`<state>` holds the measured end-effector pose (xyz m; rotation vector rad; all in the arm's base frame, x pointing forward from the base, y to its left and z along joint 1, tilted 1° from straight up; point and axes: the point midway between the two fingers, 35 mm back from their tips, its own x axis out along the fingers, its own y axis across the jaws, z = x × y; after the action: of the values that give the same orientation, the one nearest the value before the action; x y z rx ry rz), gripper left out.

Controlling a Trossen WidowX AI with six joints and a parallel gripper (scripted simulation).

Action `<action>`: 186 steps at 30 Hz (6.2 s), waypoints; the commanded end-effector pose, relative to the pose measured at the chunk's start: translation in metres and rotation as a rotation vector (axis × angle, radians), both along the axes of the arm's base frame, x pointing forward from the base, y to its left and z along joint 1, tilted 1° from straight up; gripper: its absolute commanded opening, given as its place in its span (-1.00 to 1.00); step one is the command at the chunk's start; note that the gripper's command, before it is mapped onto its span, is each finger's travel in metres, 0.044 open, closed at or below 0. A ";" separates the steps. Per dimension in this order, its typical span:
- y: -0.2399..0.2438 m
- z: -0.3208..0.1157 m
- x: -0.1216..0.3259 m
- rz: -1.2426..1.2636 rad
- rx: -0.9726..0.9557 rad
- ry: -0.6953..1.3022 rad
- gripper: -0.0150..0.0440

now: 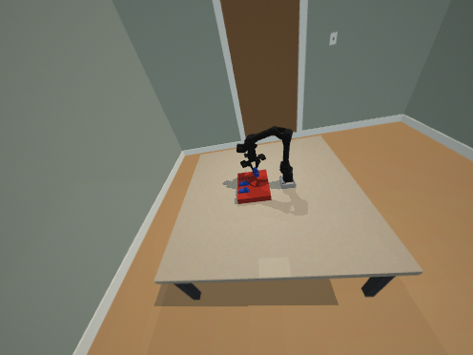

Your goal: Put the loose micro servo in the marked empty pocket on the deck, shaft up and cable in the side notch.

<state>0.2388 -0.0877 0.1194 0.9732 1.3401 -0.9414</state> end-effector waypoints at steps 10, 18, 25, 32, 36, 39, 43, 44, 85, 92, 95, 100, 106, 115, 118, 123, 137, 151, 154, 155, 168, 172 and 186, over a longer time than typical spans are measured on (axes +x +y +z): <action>-0.001 0.001 0.001 0.429 -0.011 -0.007 -0.49; -0.001 0.001 0.001 0.706 -0.017 -0.010 -0.49; -0.001 0.001 0.001 0.948 -0.022 -0.012 -0.49; -0.001 0.001 0.001 1.184 -0.026 -0.014 -0.49; -0.001 0.001 0.001 1.207 -0.027 -0.014 -0.49; -0.001 0.001 0.005 1.207 -0.027 -0.014 -0.49; -0.001 0.001 0.019 1.207 -0.028 -0.015 -0.49; -0.001 0.002 0.023 1.207 -0.028 -0.016 -0.49; -0.003 -0.015 0.110 1.207 -0.033 -0.022 -0.49; -0.003 -0.015 0.110 1.207 -0.033 -0.022 -0.49; -0.003 -0.015 0.110 1.207 -0.033 -0.022 -0.49; -0.003 -0.019 0.110 1.207 -0.033 -0.022 -0.49; -0.003 -0.023 0.110 1.207 -0.033 -0.022 -0.49; -0.003 -0.030 0.110 1.207 -0.033 -0.022 -0.49; -0.003 -0.032 0.111 1.207 -0.033 -0.022 -0.49; -0.003 -0.036 0.111 1.207 -0.033 -0.022 -0.49; -0.003 -0.047 0.111 1.207 -0.033 -0.022 -0.49; -0.003 -0.059 0.111 1.207 -0.032 -0.022 -0.49; -0.003 -0.061 0.111 1.207 -0.032 -0.022 -0.49; -0.003 -0.062 0.111 1.207 -0.032 -0.022 -0.49; -0.003 -0.060 0.112 1.207 -0.033 -0.022 0.14; -0.003 -0.031 0.109 1.207 -0.032 -0.022 0.14; -0.004 0.017 0.034 1.208 -0.031 -0.018 0.94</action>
<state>0.3019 -0.0919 0.1203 0.0265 1.5440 -0.0135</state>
